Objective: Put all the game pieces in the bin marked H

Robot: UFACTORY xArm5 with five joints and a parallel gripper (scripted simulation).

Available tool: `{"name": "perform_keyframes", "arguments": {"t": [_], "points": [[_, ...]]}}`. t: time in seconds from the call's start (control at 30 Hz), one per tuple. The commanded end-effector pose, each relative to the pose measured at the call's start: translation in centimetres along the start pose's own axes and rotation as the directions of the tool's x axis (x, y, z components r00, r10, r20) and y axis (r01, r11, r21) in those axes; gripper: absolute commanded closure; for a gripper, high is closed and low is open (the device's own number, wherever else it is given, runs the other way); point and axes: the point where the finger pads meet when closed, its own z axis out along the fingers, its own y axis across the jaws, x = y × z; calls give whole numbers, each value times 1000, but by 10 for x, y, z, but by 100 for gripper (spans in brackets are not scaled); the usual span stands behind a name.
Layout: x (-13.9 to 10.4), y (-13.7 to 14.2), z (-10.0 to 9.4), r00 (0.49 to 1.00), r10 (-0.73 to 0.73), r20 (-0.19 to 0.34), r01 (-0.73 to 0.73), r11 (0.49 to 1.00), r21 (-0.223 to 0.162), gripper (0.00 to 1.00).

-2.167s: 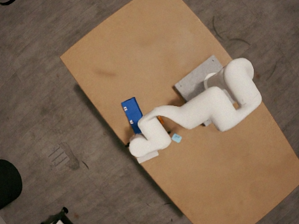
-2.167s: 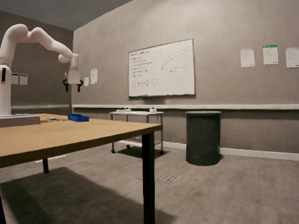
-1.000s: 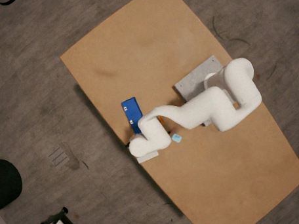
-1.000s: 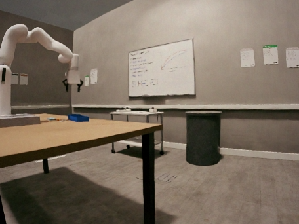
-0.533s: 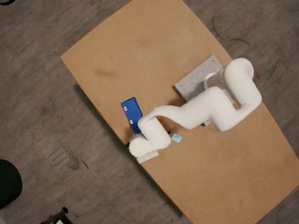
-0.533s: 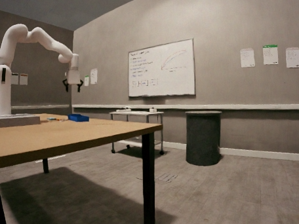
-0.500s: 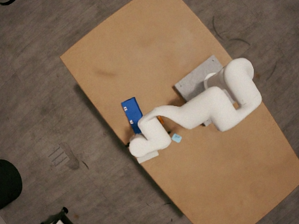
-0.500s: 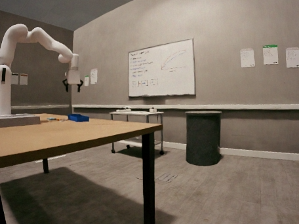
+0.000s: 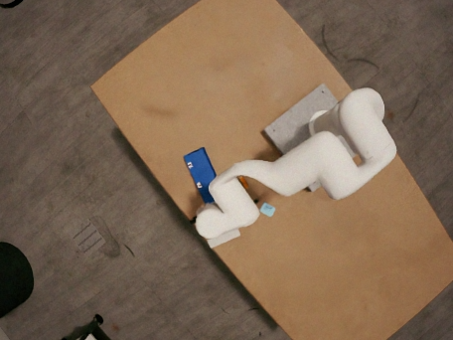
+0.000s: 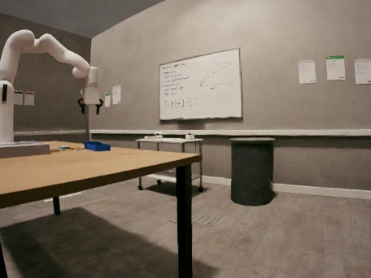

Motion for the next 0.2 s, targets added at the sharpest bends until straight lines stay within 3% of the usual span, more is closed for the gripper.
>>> {"name": "perform_keyframes", "arguments": {"t": [0.0, 0.17], "points": [[0, 1, -2, 1000, 0, -1, 0, 1000, -4, 0], [0, 1, -2, 1000, 0, -1, 0, 1000, -4, 0]]}}
